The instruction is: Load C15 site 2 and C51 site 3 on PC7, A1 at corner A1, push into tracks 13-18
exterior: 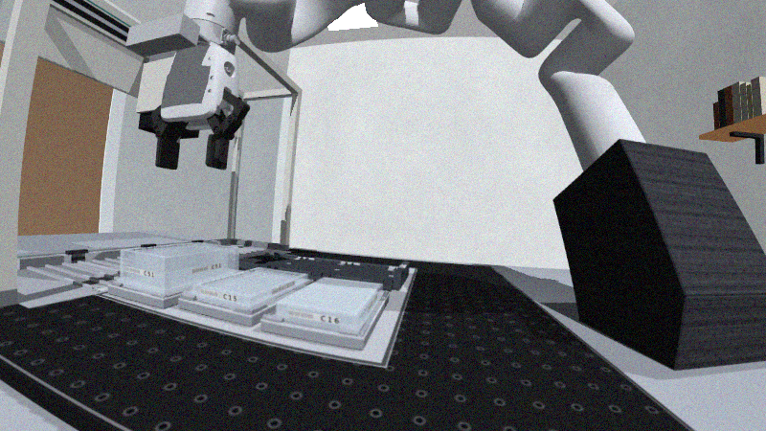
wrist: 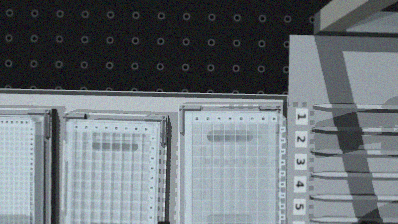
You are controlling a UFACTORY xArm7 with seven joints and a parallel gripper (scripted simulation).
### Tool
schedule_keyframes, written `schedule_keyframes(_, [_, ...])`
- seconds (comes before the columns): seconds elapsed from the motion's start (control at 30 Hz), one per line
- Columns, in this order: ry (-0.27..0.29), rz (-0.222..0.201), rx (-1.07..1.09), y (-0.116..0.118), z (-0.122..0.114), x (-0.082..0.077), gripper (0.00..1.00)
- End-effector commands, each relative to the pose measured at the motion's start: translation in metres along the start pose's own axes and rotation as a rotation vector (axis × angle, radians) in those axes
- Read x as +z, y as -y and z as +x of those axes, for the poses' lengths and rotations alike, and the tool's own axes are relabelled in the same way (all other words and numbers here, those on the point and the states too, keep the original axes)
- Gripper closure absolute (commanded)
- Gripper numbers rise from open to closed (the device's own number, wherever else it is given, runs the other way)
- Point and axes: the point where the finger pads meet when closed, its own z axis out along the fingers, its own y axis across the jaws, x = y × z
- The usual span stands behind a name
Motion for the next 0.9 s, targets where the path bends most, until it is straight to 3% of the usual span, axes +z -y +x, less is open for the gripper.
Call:
schedule_keyframes(0.0, [-0.003,-0.005,-0.001,-0.002,0.002,-0.003,0.0])
schedule_keyframes(0.87, [-0.003,-0.005,-0.001,-0.002,0.002,0.035,0.0])
